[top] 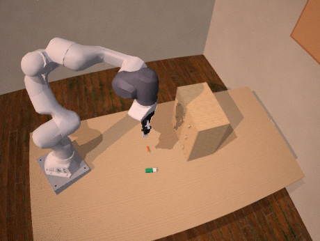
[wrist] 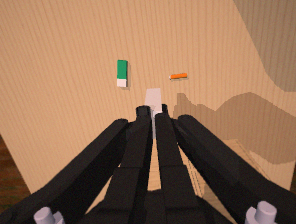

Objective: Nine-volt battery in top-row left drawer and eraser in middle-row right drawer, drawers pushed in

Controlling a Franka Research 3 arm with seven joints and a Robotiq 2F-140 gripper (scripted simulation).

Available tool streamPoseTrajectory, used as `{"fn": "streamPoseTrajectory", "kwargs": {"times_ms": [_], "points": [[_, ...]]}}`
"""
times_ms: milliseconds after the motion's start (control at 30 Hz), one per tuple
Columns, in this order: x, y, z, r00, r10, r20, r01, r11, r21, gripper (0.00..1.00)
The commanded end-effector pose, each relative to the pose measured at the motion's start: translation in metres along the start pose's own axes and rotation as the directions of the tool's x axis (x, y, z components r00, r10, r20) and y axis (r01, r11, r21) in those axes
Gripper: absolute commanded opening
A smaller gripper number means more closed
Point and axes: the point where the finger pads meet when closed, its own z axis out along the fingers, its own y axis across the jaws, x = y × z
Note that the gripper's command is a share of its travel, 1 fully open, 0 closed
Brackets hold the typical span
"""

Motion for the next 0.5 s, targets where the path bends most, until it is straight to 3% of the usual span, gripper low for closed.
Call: {"fn": "streamPoseTrajectory", "kwargs": {"times_ms": [0,367,467], "points": [[-0.005,-0.004,-0.001,0.999,-0.043,0.022,0.043,0.999,0.014,0.00],[-0.014,-0.004,0.008,0.992,-0.044,0.115,0.043,0.999,0.014,0.00],[-0.020,-0.004,0.014,0.984,-0.045,0.174,0.043,0.999,0.014,0.00]]}}
